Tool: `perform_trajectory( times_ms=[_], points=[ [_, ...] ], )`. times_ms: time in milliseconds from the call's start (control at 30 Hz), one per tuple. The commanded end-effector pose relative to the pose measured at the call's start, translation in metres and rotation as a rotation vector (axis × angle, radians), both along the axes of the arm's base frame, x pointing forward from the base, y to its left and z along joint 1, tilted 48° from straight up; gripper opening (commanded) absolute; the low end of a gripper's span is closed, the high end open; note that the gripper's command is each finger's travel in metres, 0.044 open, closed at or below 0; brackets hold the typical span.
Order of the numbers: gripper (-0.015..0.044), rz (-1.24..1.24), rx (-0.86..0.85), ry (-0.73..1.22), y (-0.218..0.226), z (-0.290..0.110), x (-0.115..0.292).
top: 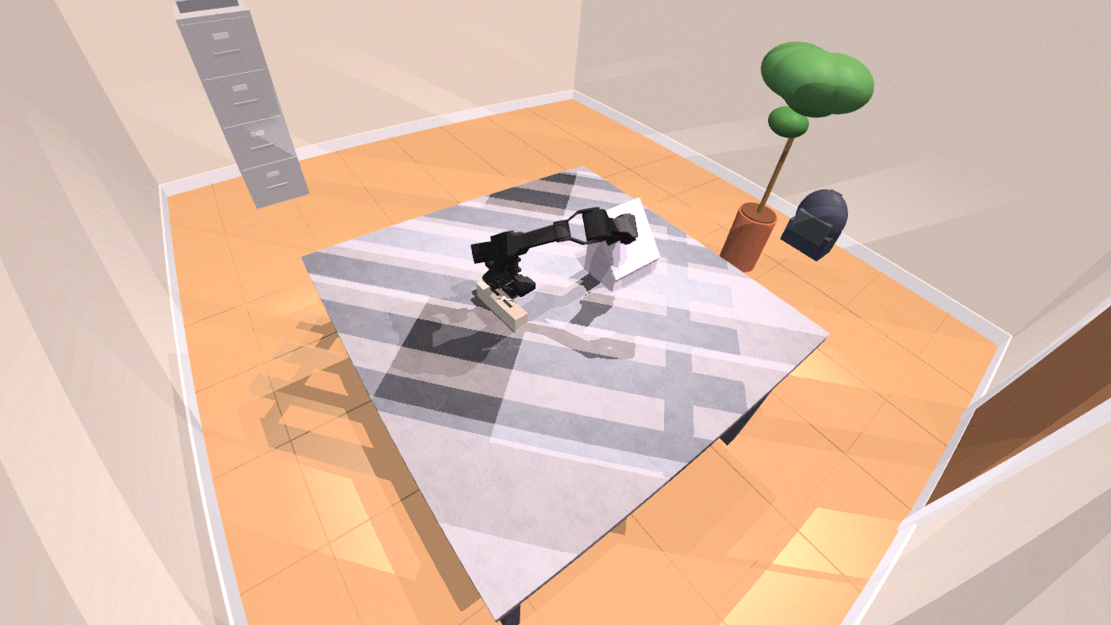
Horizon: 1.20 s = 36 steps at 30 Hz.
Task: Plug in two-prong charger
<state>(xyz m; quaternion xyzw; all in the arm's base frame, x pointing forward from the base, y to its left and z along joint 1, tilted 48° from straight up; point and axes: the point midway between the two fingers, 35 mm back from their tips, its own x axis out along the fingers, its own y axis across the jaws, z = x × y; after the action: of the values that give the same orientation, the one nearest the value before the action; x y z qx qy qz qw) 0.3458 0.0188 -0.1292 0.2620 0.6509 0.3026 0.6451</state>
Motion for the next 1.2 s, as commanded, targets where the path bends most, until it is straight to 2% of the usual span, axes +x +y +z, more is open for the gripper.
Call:
perform_trajectory(
  times_ms=[0,1167],
  points=[
    [0.0,-0.006,0.005,0.005,0.0,0.0,0.002],
    [0.0,-0.006,0.005,0.004,0.0,0.001,0.014]
  ],
)
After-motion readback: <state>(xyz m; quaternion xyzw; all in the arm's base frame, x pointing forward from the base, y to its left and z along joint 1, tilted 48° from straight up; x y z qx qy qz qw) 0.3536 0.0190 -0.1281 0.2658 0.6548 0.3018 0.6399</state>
